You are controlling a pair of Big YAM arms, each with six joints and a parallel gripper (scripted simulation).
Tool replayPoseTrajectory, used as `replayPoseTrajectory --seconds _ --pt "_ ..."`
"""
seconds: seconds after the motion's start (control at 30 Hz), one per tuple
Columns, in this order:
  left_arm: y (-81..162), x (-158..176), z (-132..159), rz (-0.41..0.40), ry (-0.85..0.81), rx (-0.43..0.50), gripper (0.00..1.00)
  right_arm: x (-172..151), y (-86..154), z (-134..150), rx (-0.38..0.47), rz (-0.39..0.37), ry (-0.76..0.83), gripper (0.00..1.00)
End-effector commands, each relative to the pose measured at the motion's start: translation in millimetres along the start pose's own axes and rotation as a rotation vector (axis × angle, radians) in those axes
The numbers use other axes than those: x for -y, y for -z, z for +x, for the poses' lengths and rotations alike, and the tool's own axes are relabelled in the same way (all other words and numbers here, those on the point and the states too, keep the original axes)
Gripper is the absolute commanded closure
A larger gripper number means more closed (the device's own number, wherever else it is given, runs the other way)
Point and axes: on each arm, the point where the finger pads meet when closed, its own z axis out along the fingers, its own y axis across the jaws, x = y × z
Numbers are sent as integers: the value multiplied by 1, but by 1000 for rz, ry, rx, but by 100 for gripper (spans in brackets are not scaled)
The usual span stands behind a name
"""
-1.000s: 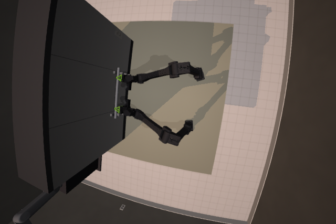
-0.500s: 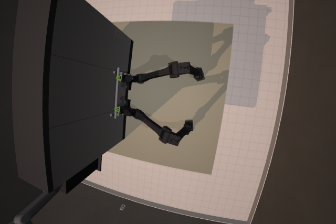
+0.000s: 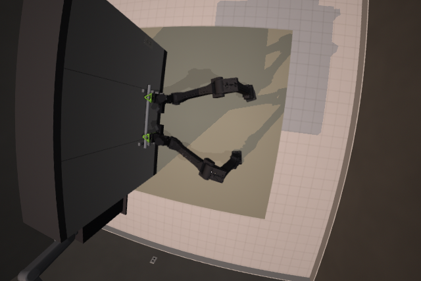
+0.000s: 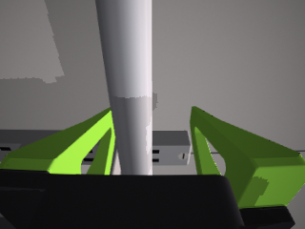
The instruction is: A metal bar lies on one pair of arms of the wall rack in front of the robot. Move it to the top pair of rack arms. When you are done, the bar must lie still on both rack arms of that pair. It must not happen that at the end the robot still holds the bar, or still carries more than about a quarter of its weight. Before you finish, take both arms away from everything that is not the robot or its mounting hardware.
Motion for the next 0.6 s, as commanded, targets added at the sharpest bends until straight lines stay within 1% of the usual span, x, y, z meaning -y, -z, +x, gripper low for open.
replayPoseTrajectory --seconds 0.0,0.13,0.2,0.57 --pt "-4 -18 2 -50 9 -3 42 40 -5 7 -13 74 -37 42" --pt "-4 -19 2 -53 8 -3 33 40 -5 7 -14 73 -40 33" --pt "-4 -19 2 -53 8 -3 33 40 -5 7 -14 73 -40 33" --pt "-5 -20 2 -55 8 -2 9 40 -5 6 -13 70 -42 9"
